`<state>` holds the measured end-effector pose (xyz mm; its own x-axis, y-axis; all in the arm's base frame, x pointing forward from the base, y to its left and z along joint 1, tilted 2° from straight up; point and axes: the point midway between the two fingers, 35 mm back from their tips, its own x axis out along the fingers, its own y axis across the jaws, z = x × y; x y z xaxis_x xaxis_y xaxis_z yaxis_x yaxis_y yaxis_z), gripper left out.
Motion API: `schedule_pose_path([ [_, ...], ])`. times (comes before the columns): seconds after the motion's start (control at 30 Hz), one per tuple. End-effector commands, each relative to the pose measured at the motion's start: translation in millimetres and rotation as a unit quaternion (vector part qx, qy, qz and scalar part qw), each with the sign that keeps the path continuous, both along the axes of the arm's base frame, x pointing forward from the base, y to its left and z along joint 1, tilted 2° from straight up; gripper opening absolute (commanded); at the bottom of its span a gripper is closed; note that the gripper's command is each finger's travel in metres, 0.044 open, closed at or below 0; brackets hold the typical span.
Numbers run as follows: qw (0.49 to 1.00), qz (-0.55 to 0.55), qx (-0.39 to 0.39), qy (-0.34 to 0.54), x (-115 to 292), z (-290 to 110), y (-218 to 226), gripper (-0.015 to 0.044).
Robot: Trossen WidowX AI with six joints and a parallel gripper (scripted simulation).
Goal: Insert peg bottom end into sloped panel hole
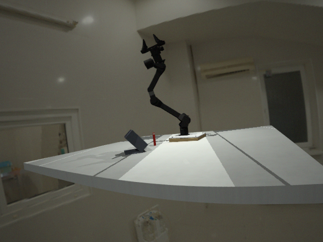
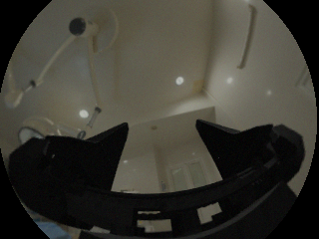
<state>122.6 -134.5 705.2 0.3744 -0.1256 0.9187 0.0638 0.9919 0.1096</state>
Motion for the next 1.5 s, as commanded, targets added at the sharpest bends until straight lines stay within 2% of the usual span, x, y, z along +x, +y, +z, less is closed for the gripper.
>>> schedule_pose_path([
  [0.0, 0.999, -0.018, -0.031, -0.026, -22.4, 6.6, 19.9, 0.044],
  [0.73, 0.975, -0.103, -0.175, -0.093, -84.0, 10.5, 112.2, 0.044],
  [1.47, 0.93, -0.134, -0.33, -0.09, -84.8, -15.4, 221.6, 0.044],
])
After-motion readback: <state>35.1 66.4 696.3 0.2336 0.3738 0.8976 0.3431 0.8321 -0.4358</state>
